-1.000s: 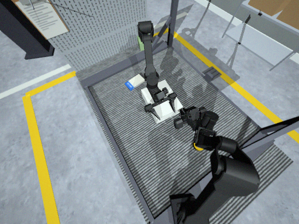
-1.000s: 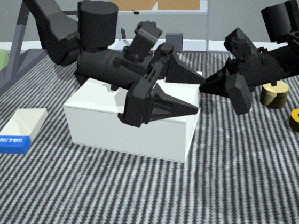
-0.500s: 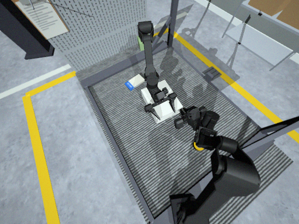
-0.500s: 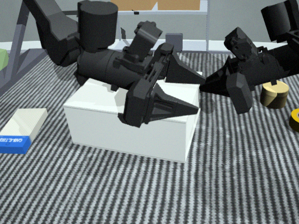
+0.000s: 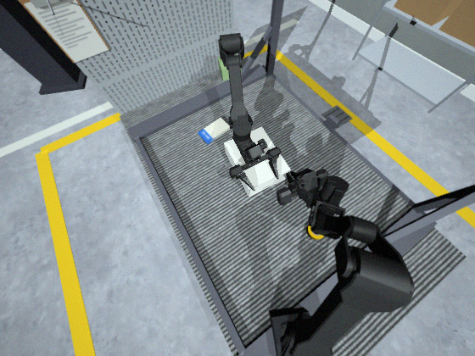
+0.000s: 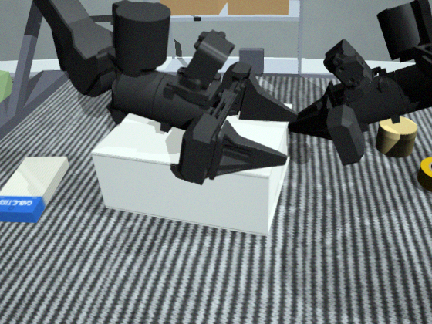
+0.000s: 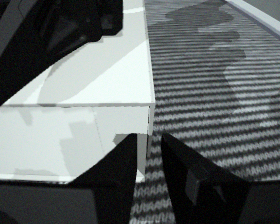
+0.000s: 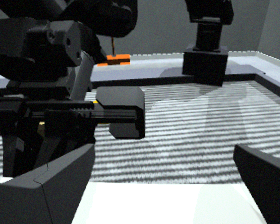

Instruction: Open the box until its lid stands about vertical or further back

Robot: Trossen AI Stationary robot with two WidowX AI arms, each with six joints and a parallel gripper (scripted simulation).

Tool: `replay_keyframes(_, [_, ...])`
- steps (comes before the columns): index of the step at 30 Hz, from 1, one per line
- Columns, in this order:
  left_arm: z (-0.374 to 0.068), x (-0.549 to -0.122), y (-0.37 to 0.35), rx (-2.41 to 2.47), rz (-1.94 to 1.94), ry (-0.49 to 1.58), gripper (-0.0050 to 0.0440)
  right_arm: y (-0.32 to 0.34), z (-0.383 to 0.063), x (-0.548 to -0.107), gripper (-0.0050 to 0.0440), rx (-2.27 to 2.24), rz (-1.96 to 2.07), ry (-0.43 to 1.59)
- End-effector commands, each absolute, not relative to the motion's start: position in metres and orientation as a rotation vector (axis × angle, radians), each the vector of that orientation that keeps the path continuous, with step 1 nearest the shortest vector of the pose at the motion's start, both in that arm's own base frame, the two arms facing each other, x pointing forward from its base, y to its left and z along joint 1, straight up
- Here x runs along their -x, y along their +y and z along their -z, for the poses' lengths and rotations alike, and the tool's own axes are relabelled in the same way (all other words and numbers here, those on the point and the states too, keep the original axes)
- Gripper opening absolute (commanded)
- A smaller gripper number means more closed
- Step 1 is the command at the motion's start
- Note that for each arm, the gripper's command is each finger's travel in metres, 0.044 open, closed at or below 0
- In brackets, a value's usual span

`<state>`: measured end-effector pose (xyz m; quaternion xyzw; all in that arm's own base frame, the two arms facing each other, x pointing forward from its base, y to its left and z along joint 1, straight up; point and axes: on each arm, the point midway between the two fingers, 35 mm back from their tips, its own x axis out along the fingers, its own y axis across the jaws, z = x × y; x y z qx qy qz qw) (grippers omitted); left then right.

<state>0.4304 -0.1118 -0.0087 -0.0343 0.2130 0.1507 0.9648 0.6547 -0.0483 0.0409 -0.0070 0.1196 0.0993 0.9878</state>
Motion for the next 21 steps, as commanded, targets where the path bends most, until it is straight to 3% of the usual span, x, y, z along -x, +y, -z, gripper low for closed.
replay_keyframes(1, [-0.0005, -0.4343, -0.1139, 0.083, -0.302, 0.411, 0.0050, -0.0484, -0.0087, -0.6498, 0.0440, -0.018, -0.199, 0.310])
replay_keyframes(10, [-0.0005, -0.4343, -0.1139, 0.083, -0.302, 0.411, 0.0005, -0.0484, -0.0078, -0.6499, 0.0440, -0.018, -0.199, 0.310])
replay_keyframes(21, [-0.0005, -0.4343, -0.1139, 0.083, -0.302, 0.411, 0.0005, -0.0484, -0.0074, -0.6499, 0.0440, -0.018, -0.199, 0.310])
